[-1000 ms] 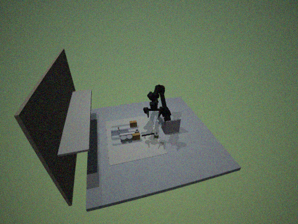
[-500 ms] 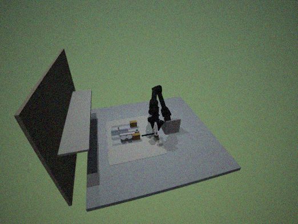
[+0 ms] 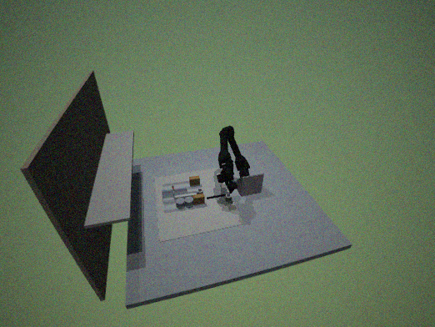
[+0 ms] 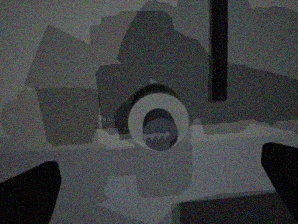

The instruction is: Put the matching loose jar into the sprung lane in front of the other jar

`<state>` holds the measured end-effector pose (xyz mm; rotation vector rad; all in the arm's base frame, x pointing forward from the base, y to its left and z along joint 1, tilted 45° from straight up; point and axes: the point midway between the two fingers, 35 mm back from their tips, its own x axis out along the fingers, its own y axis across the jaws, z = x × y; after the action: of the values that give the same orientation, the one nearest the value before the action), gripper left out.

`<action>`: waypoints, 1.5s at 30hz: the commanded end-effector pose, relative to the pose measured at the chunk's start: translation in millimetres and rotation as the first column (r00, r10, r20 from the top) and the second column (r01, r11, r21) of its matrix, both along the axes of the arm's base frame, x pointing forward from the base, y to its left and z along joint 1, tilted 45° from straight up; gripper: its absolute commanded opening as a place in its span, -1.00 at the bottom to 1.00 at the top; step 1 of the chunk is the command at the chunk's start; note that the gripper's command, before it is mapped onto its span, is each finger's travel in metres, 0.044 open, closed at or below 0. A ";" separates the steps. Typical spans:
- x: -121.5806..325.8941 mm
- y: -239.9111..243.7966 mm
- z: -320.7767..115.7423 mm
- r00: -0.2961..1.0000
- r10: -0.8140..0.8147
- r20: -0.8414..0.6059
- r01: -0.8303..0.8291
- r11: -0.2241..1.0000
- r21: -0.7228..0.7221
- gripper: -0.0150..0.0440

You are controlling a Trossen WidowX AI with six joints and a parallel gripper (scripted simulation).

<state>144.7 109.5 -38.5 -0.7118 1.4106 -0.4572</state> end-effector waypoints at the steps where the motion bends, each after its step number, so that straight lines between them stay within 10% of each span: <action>1: -1.1 -4.3 -2.3 1.000 -0.009 0.007 0.009 1.000 -0.019 1.00; 39: 7.7 -56.1 -54.7 1.000 -0.009 0.009 0.009 1.000 -0.022 1.00; 45: 7.7 -56.1 -54.7 1.000 -0.009 0.009 0.009 1.000 -0.022 0.47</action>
<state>152.5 54.9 -92.5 -0.7133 1.4027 -0.4840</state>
